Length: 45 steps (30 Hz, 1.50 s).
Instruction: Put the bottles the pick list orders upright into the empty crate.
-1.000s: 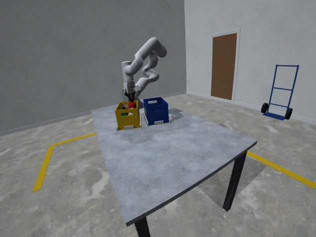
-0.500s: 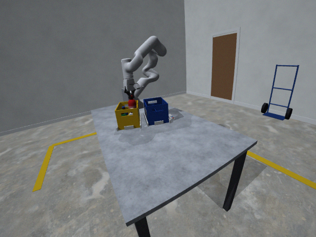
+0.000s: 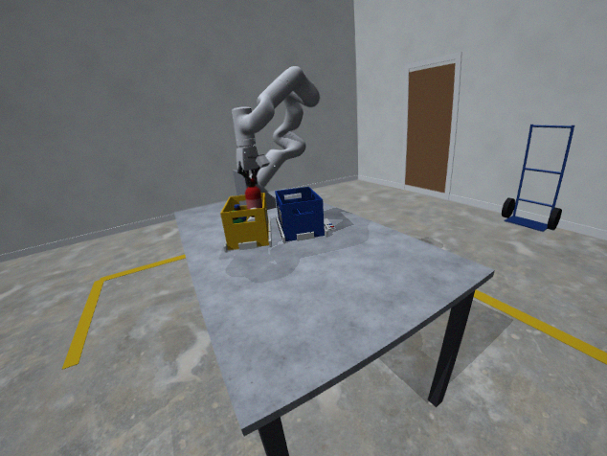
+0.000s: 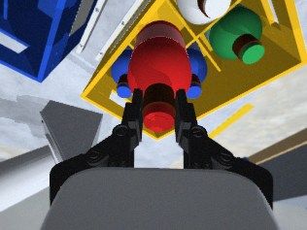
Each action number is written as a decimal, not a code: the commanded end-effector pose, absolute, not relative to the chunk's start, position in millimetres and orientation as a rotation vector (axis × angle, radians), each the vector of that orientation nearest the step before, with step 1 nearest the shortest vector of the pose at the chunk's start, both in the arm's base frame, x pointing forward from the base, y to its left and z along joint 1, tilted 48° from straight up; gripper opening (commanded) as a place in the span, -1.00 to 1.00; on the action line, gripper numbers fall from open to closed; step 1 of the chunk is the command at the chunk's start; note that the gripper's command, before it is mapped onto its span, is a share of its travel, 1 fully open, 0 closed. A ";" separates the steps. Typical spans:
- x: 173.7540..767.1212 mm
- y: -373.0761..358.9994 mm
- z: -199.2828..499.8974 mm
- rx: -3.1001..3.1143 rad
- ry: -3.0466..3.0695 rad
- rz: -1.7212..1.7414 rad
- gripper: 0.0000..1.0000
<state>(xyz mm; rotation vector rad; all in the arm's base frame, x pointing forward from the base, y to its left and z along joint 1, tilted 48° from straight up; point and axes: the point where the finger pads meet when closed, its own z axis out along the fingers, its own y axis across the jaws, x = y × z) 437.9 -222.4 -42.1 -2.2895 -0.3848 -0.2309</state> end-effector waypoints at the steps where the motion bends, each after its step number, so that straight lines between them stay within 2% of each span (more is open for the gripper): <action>1: 438.2 -229.0 -36.4 -2.291 -0.385 -0.233 -1.00; 45: 435.5 -271.3 2.2 -2.291 -0.385 -0.233 -1.00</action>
